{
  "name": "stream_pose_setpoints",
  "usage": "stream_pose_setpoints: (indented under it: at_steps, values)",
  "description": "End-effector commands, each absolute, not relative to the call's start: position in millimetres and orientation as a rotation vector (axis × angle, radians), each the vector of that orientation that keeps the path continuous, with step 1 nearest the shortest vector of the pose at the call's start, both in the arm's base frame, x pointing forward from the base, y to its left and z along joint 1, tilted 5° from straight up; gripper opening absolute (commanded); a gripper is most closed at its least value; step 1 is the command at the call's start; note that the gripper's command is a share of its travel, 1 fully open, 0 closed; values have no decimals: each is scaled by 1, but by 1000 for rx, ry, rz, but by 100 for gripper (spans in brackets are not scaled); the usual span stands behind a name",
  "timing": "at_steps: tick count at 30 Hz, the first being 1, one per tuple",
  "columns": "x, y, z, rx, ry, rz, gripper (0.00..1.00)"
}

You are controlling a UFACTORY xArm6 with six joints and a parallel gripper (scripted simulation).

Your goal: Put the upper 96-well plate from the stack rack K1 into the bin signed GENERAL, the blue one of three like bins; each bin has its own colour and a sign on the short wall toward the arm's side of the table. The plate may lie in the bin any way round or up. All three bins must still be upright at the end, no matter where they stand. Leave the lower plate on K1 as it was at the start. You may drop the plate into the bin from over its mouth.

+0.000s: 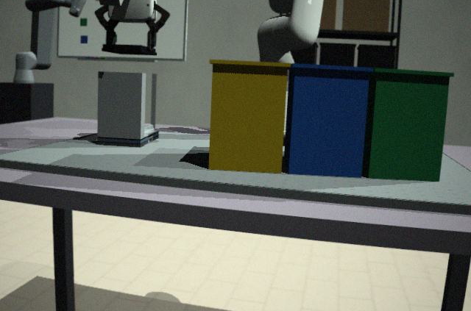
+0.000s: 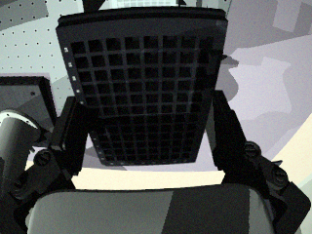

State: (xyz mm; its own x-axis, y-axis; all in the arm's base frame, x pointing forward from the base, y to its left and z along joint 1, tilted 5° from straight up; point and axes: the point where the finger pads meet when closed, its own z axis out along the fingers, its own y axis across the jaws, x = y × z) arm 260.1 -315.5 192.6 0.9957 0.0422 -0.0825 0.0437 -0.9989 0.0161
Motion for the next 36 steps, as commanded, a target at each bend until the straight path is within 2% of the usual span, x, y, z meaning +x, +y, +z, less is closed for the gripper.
stream_pose_setpoints:
  at_steps: [1, 36]
  values:
    - [261, -316, 200, 3117, 67, -124, 0]
    - [264, -315, 235, 3117, 67, -124, 0]
